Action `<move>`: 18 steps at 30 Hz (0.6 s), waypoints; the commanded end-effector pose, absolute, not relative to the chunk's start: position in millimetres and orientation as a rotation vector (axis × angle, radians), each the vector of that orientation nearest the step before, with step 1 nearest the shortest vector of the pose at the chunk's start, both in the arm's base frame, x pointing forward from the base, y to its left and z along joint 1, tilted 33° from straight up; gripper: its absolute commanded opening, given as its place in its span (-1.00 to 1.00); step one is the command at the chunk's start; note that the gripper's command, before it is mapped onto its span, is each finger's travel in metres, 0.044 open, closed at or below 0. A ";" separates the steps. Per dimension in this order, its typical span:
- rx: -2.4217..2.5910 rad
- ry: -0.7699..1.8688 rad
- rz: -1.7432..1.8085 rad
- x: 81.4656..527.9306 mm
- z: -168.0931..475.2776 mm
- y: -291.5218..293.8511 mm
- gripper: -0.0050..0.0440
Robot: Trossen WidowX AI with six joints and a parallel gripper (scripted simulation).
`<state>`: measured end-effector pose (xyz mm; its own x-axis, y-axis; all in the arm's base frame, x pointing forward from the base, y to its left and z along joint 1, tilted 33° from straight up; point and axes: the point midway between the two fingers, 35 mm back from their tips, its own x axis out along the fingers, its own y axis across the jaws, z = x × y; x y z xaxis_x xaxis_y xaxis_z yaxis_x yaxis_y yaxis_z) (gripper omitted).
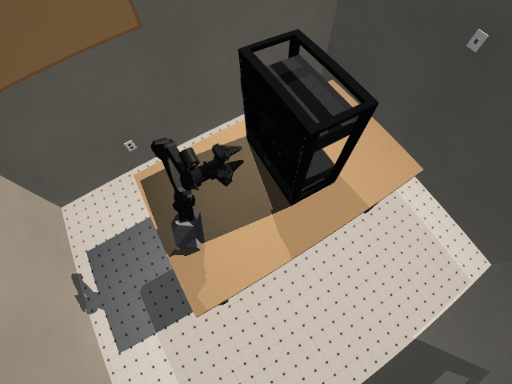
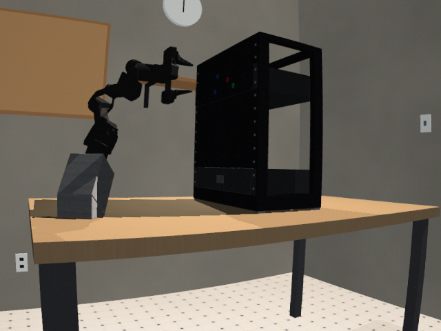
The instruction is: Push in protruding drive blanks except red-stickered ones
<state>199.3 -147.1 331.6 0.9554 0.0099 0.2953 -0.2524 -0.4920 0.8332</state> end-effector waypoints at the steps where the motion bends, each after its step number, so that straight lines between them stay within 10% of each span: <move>1: 2.049 -0.170 0.321 199.7 335.5 -146.7 1.00; 18: 2.049 -0.170 0.320 216.8 351.8 -131.0 1.00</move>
<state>209.9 -137.7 337.4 0.9565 0.0177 0.2912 -0.2437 -0.5001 0.8310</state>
